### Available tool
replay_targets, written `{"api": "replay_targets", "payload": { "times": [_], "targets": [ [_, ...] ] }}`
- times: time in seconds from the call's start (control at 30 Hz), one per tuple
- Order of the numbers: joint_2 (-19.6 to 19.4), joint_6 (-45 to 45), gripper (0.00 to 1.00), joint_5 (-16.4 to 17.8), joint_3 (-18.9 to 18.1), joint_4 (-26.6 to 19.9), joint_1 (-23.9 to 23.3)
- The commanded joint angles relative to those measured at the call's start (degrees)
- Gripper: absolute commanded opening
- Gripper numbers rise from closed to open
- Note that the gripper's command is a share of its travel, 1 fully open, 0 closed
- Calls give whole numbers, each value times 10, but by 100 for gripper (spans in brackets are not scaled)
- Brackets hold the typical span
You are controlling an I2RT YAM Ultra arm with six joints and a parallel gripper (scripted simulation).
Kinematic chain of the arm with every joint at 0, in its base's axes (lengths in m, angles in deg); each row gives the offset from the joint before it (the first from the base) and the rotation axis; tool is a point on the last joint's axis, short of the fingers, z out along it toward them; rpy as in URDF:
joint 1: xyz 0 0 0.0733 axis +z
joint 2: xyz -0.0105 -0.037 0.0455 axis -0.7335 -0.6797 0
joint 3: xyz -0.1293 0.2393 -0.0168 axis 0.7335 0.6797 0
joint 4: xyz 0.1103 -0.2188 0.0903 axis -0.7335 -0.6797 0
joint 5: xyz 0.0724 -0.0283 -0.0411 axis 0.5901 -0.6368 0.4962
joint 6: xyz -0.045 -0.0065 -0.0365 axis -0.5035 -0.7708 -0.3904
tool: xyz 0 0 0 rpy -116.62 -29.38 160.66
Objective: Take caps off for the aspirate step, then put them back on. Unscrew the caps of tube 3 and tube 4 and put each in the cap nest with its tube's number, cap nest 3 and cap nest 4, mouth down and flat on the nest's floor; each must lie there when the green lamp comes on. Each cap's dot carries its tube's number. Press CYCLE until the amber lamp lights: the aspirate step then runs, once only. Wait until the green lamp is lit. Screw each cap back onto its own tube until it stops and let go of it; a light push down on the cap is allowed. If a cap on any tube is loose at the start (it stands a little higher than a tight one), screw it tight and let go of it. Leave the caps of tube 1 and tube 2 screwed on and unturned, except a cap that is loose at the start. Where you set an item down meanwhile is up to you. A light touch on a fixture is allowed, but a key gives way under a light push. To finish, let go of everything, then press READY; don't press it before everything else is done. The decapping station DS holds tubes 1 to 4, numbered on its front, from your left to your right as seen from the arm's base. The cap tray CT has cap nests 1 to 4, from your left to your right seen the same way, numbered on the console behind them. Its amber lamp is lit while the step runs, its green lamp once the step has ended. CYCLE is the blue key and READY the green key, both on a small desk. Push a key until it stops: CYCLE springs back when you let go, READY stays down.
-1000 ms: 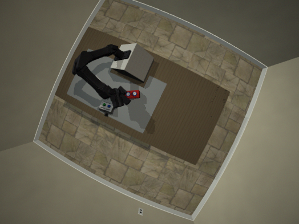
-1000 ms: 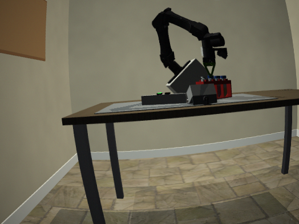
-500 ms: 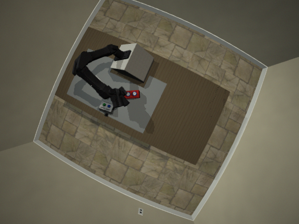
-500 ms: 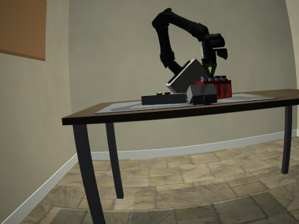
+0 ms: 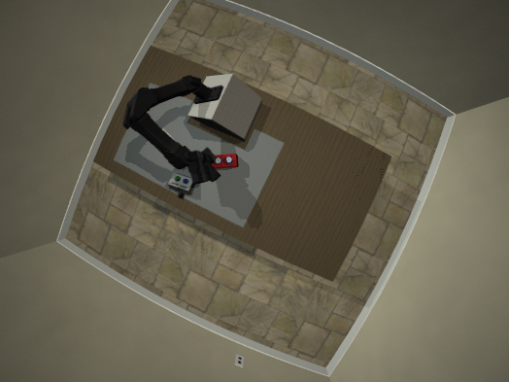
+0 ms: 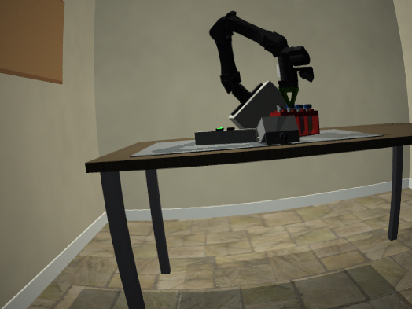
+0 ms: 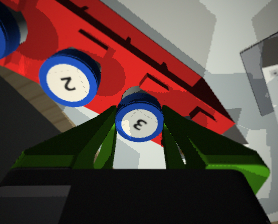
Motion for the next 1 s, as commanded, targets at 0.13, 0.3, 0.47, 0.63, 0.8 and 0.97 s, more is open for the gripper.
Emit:
{"api": "replay_targets", "payload": {
  "times": [0.13, 0.3, 0.47, 0.63, 0.8, 0.97],
  "targets": [
    [3, 97, 0, 0, -1, 2, 2],
    [3, 192, 0, 0, -1, 3, 2],
    [3, 249, 0, 0, 0, 3, 2],
    [2, 344, 0, 0, 0, 4, 2],
    [2, 439, 0, -1, 0, 4, 2],
    [2, 450, 0, -1, 0, 4, 2]
  ]
}}
